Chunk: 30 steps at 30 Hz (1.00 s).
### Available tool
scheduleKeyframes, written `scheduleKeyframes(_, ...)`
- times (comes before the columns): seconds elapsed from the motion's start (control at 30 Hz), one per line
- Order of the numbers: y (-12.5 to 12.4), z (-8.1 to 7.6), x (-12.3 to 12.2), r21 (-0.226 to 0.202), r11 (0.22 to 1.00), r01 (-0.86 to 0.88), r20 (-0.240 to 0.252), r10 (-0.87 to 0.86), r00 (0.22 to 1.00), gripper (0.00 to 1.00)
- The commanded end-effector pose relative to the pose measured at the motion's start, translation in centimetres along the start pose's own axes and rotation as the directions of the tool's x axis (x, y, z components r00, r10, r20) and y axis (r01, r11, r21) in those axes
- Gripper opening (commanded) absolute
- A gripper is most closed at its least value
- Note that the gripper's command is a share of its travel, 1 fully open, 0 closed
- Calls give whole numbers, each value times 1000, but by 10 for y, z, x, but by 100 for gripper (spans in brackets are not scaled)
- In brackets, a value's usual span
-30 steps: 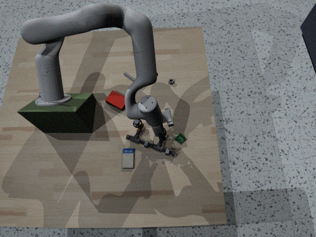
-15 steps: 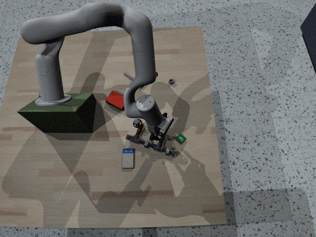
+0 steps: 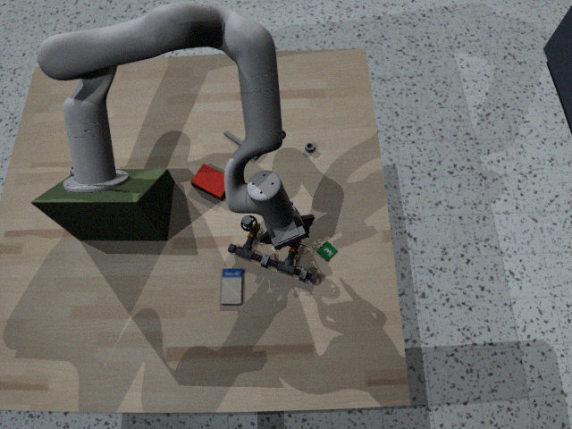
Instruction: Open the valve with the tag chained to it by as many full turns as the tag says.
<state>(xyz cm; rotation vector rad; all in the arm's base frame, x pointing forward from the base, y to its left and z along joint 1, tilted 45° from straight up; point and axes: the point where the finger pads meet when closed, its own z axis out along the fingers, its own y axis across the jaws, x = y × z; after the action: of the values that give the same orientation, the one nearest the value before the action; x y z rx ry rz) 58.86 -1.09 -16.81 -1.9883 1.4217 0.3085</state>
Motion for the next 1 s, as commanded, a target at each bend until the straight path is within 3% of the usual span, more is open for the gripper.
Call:
scheduleKeyframes(0.0, -1, -1, 1, -82, 968, -237, 48, 241, 969, 100)
scheduleKeyframes(0.47, -1, -1, 1, -82, 968, -237, 48, 241, 969, 100)
scheduleKeyframes(0.5, -1, -1, 1, -82, 968, -237, 48, 241, 969, 0)
scheduleKeyframes(0.97, -1, -1, 1, -82, 968, -237, 48, 241, 969, 0)
